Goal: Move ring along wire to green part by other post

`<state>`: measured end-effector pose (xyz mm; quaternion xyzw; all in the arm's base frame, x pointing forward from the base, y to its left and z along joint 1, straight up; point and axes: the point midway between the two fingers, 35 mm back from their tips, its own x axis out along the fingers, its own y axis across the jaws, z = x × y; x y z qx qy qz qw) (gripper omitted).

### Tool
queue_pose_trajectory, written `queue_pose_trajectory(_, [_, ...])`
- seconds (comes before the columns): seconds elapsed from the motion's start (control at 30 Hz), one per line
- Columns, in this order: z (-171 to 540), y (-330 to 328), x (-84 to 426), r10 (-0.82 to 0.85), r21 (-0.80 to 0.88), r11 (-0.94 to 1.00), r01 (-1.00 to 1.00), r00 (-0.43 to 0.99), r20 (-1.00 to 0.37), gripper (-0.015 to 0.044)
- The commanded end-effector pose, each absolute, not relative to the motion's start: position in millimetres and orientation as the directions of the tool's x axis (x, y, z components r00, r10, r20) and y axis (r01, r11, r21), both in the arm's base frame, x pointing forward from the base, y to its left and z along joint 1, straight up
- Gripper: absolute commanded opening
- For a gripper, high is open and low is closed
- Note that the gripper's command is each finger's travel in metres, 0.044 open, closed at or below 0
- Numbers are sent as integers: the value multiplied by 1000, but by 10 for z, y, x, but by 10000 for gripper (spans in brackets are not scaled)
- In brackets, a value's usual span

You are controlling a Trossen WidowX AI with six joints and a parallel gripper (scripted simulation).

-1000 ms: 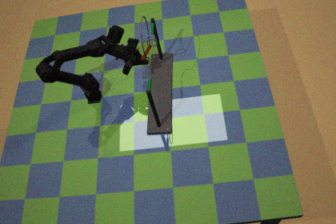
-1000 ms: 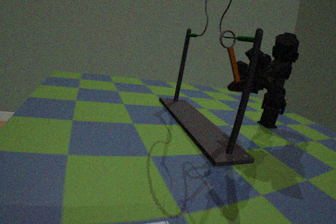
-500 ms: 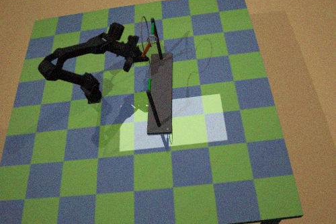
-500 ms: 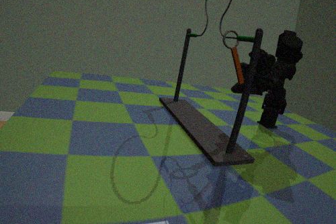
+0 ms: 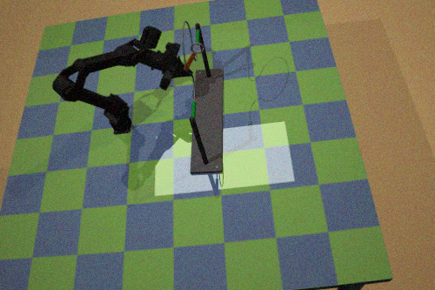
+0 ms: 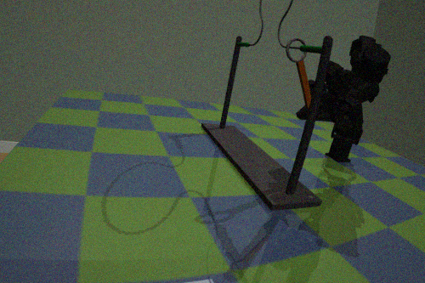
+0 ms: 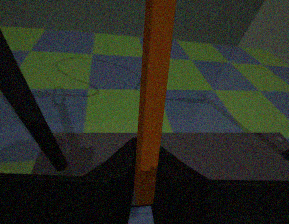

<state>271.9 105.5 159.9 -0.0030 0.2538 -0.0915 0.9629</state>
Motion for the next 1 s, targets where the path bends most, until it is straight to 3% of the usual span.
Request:
queue_pose_trajectory(0.0, [1635, 1111, 2736, -179, -44, 983, 180, 857, -482, -150])
queue_pose_trajectory(0.97, [1630, 1378, 2755, -178, -42, 983, 180, 859, -479, -150])
